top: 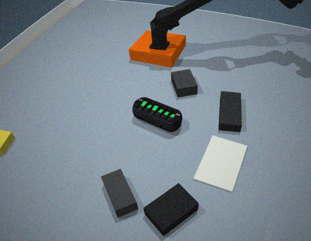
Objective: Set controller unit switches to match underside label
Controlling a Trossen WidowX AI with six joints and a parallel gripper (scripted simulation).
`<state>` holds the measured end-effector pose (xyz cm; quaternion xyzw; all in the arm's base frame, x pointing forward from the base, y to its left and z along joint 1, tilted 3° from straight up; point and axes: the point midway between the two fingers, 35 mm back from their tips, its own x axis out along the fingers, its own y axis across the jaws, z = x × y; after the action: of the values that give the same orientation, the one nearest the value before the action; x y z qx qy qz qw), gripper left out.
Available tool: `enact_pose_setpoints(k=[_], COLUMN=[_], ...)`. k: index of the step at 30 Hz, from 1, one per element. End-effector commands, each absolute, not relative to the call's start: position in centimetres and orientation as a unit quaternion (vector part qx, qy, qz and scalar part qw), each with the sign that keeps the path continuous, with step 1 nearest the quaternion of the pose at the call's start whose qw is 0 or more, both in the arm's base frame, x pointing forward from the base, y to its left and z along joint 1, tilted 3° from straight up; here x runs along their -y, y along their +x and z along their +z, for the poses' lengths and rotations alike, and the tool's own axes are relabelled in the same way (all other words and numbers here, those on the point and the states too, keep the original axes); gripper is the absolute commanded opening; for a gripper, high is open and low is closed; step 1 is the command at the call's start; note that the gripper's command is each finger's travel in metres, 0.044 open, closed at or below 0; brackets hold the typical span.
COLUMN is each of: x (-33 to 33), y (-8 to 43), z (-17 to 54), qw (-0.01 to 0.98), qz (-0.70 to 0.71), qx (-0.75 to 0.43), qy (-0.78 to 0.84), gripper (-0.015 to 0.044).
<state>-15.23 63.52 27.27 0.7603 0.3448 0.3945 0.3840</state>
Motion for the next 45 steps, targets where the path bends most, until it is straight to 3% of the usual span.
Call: enact_pose_setpoints(k=[1, 5, 15, 31, 45], x=[-63.5, -64.0, -68.3, -64.7, -50.9], y=[-15.2, -14.2, -0.2, 23.7, 39.7], z=[27.3, 27.1, 23.3, 14.4, 5.9], qw=[0.384, 0.406, 0.653, 0.877, 0.877], qz=[0.394, 0.4, 0.421, 0.354, 0.308], qx=[-0.345, -0.337, -0.255, -0.235, -0.346], qy=[0.76, 0.75, 0.575, 0.226, -0.127], gripper=[0.0374, 0.0269, 0.0006, 0.0, 0.0])
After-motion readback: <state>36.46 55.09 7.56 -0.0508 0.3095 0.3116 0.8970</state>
